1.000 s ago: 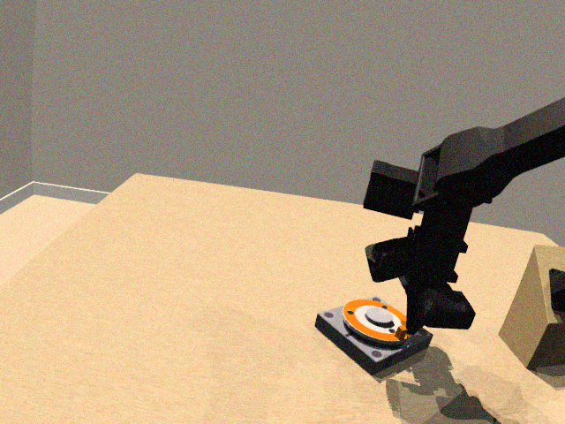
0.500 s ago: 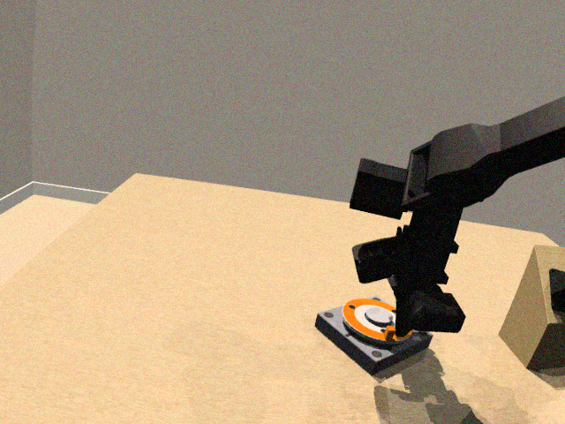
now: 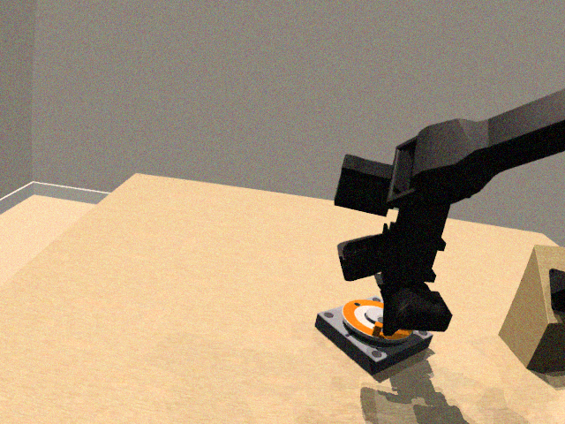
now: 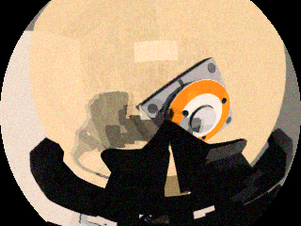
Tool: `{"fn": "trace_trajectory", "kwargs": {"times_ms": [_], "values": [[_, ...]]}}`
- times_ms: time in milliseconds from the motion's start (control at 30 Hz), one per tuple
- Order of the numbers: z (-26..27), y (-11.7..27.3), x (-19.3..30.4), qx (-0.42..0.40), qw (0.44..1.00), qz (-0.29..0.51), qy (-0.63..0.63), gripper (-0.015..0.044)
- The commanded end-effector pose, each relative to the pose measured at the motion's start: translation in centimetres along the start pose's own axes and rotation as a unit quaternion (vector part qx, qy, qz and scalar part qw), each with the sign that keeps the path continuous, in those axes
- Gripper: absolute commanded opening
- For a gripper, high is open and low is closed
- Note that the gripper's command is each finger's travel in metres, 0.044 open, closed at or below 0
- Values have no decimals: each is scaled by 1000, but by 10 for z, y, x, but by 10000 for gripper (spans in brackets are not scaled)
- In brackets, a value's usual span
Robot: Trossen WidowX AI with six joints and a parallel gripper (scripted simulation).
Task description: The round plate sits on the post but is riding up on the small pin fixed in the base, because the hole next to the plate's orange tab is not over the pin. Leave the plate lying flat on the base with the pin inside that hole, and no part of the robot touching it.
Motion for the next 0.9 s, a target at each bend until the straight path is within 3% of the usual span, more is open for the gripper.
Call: {"fn": "trace_trajectory", "kwargs": {"times_ms": [0,867], "values": [[1,1,-6,-1,1000,-2,0,0],[-2,2,-28,-1,1000,-2,0,0]]}}
Point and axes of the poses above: the point midway between the two fingers, 35 mm back from their tips, its own y axis back along the fingers, its own z axis across the jaws, x = y × z, the point moved 10 cm from there along y, back along the fingers, and after that the axes turned 13 degrees about -y, right-handed, at the moved point
